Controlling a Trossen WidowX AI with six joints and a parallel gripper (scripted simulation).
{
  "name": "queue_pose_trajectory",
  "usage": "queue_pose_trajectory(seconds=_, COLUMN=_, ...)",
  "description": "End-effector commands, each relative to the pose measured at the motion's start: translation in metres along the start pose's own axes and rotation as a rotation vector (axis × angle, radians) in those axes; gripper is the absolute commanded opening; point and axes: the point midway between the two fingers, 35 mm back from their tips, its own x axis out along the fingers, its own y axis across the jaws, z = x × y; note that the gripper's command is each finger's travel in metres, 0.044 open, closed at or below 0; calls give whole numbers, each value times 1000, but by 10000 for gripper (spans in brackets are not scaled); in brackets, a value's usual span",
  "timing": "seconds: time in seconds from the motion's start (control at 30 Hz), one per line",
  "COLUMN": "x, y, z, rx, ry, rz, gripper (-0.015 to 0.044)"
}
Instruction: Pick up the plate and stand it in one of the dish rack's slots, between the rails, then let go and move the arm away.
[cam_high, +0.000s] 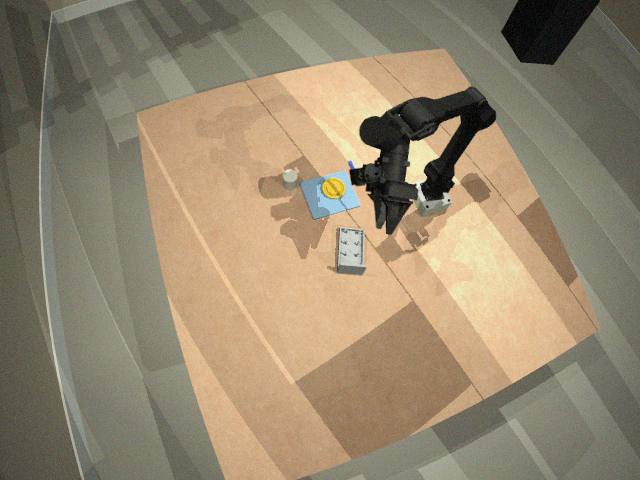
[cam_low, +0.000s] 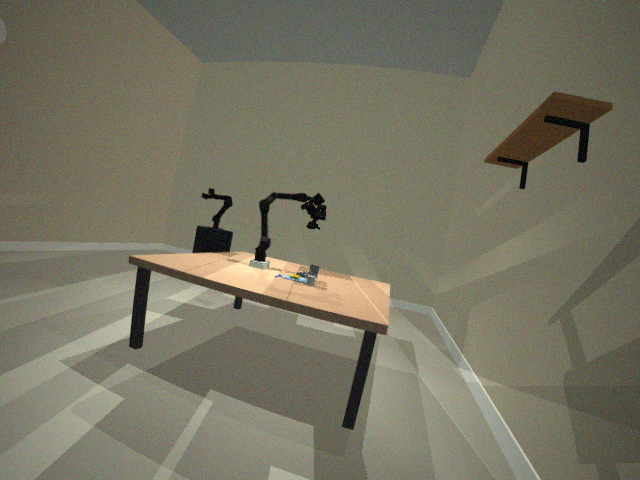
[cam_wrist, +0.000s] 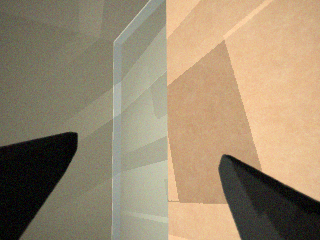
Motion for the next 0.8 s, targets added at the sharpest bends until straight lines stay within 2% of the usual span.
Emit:
queue_pose_trajectory(seconds=0.0, x=-4, y=-28, z=20, rx=-49, ry=-59, rz=-106, gripper=400)
queue_pose_trajectory(seconds=0.4, x=-32, y=-117, z=62, rx=-188, ry=-115, rz=-461, gripper=400)
queue_pose_trajectory(seconds=0.77, x=-77, y=-194, z=74, rx=-299, ry=4, rz=-779, gripper=400)
